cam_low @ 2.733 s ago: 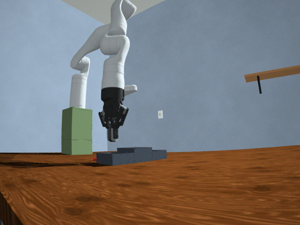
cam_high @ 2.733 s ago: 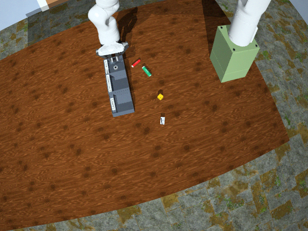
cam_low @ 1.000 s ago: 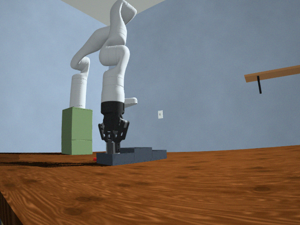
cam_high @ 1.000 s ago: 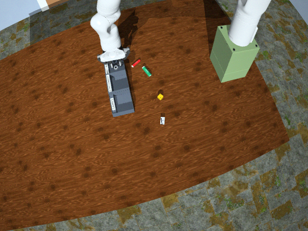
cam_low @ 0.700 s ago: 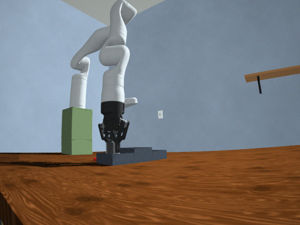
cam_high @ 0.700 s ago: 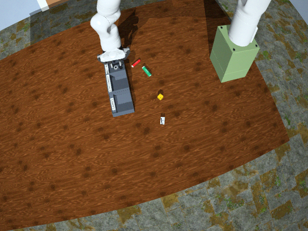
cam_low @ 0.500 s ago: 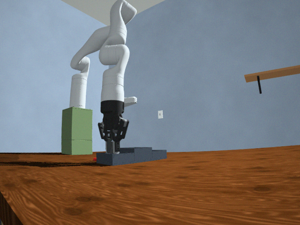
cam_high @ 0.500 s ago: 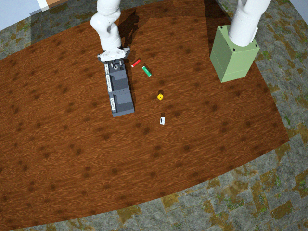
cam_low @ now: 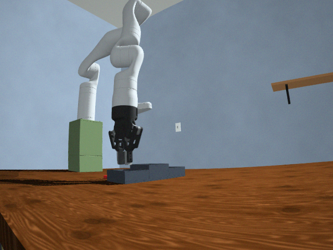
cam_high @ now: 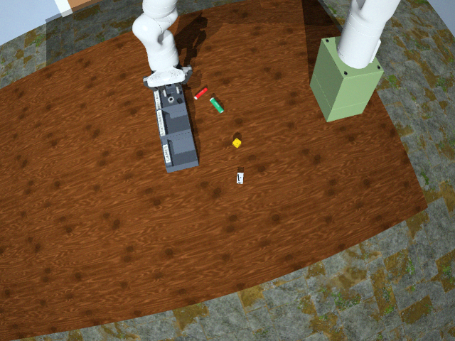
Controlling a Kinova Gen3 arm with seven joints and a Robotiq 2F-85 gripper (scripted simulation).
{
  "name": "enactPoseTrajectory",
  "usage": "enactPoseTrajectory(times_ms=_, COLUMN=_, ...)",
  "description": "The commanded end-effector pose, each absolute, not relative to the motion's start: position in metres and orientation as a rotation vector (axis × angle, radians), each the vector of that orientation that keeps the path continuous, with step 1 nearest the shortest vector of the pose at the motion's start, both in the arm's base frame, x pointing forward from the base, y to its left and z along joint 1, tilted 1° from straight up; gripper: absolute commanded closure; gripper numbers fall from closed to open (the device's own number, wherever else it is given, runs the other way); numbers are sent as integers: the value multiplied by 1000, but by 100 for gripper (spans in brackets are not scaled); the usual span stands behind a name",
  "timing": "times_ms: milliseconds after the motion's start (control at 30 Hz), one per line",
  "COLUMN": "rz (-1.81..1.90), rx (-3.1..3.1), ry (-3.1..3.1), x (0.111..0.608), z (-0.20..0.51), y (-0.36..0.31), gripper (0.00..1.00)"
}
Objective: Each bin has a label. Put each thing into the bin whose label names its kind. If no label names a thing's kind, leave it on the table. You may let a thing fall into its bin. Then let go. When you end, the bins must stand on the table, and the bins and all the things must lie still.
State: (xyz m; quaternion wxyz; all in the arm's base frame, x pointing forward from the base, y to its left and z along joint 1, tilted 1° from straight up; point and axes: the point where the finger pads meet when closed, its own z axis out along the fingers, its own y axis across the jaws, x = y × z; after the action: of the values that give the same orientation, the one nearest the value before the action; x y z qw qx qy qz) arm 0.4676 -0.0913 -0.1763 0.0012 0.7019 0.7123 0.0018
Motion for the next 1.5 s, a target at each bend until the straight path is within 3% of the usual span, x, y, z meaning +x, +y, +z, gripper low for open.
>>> enactPoseTrajectory(times_ms=0, rz=13, rx=2198, ry=2234, x=471, z=-170, y=-91, gripper=69)
enactPoseTrajectory(times_ms=667, rz=13, rx=2198, ry=2234, x=471, z=-152, y=-90, gripper=69)
enactPoseTrajectory(times_ms=900, rz=15, rx=2527, ry=1857, x=445, z=-151, y=-38, gripper=70)
enactPoseTrajectory(times_ms=1467, rz=15, rx=2527, ry=1857, x=390, z=-150, y=74, gripper=70)
